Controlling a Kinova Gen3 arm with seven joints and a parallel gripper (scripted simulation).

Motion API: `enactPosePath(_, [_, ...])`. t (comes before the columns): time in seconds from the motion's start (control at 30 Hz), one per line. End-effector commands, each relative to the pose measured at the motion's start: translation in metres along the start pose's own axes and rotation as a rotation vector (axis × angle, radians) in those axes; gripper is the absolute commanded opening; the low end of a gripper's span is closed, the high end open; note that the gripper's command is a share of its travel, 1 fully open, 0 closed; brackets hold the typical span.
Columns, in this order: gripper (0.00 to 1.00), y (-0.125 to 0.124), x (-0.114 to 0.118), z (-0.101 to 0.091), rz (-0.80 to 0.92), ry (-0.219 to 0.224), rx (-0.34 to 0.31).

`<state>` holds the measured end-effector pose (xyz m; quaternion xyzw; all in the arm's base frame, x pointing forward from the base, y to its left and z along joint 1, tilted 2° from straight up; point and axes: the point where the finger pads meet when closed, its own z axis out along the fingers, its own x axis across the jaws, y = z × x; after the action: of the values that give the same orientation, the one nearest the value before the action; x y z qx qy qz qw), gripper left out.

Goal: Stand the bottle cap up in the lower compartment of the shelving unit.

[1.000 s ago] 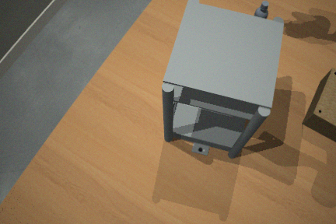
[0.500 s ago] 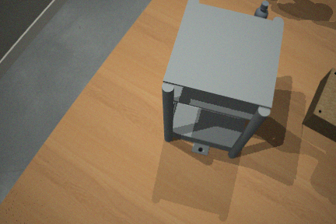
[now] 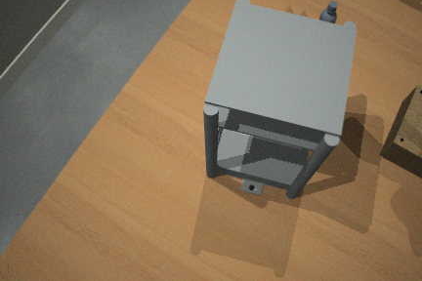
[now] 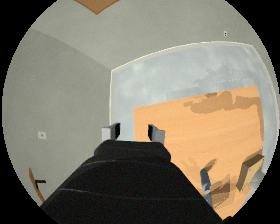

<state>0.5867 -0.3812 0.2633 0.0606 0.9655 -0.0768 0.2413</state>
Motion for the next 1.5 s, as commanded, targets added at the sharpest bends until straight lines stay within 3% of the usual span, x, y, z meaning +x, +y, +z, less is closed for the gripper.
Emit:
enactPosePath(0.0, [1.0,-0.022,-0.008,0.01,0.031,-0.023,0.017])
enactPosePath(0.33, [1.0,-0.169,-0.053,0.011,0.143,-0.218,0.219])
enactPosePath(0.47, [1.0,-0.227,-0.065,0.001,0.168,-0.293,0.31])
enactPosePath(0.53, [1.0,-0.227,-0.065,0.001,0.168,-0.293,0.31])
enactPosePath(0.6, [1.0,-0.269,-0.073,-0.009,0.18,-0.347,0.378])
enactPosePath(0.7, [1.0,-0.31,-0.079,-0.022,0.184,-0.401,0.449])
enactPosePath(0.87, [1.0,-0.381,-0.089,-0.055,0.173,-0.503,0.589])
enactPosePath(1.03, [1.0,-0.449,-0.1,-0.103,0.123,-0.619,0.75])
enactPosePath(1.1, [1.0,-0.449,-0.1,-0.103,0.123,-0.619,0.75])
enactPosePath(1.3, [1.0,-0.505,-0.122,-0.179,-0.02,-0.781,0.96])
enactPosePath(1.47, [1.0,-0.511,-0.148,-0.234,-0.189,-0.906,1.091])
